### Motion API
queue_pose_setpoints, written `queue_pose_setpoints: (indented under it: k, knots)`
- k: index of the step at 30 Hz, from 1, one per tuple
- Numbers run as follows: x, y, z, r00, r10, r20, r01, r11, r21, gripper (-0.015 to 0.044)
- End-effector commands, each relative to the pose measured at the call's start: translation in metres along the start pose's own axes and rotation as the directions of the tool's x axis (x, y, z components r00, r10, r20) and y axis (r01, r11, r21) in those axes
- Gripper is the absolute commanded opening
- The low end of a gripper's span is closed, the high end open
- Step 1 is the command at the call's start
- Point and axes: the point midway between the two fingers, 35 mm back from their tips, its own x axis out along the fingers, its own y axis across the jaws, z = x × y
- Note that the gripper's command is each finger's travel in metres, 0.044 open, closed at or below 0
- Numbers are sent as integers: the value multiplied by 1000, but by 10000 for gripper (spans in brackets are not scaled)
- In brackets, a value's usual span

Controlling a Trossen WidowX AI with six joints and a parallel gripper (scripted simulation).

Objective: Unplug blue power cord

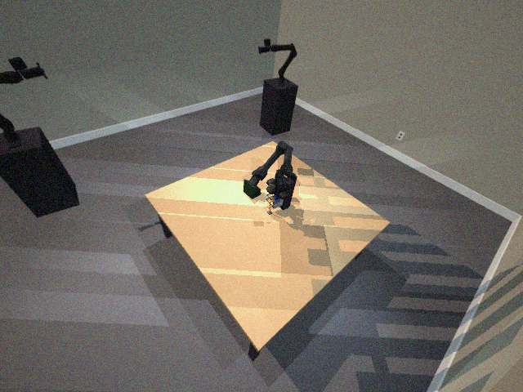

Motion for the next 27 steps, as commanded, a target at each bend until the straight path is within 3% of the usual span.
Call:
queue_pose_setpoints:
  k: [1,21,27]
  knots:
    - [-3,1,22,999,2,38,-2,1000,14,0]
    - [-6,-3,54,999,2,39,-3,1000,15,0]
    - [-7,-2,48,999,1,35,-2,1000,15,157]
